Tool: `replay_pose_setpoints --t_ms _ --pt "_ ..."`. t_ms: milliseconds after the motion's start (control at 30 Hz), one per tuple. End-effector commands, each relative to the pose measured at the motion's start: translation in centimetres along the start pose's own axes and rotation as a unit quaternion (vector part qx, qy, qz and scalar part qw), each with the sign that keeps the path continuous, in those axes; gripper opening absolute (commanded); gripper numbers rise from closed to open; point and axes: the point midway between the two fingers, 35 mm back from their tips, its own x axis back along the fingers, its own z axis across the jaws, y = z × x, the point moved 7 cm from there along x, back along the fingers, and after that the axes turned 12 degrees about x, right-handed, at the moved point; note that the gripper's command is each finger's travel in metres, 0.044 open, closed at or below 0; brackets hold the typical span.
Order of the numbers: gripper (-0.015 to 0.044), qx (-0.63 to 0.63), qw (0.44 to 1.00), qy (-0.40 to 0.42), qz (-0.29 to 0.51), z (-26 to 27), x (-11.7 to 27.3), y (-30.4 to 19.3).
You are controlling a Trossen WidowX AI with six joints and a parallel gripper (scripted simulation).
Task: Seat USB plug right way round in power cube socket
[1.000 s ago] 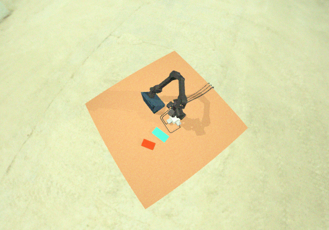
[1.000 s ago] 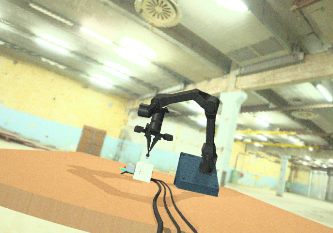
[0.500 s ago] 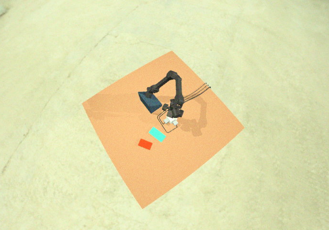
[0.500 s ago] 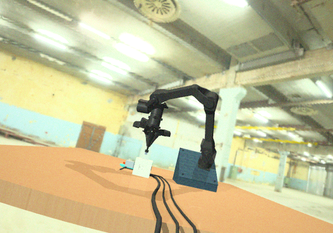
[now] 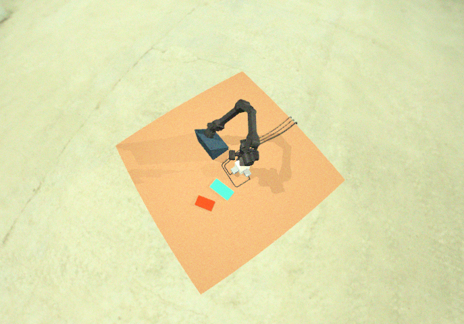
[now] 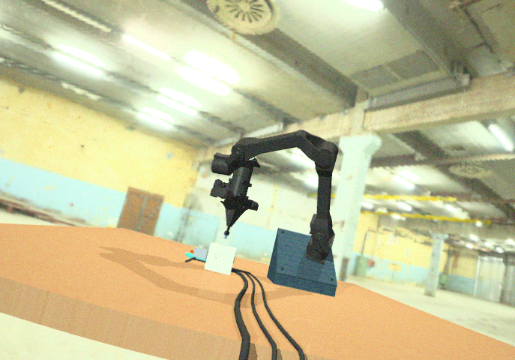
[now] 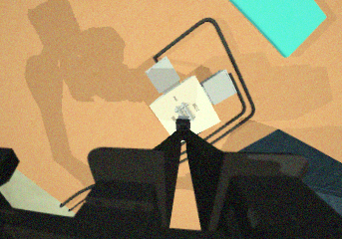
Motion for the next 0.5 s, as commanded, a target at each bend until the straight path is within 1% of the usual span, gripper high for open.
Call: replay_pose_setpoints --t_ms 0,467 --pt "0.0000 0.065 0.998 0.000 0.000 0.04 -0.05 0.00" --pt "0.0000 0.246 0.969 0.000 0.000 0.04 -0.05 0.00"
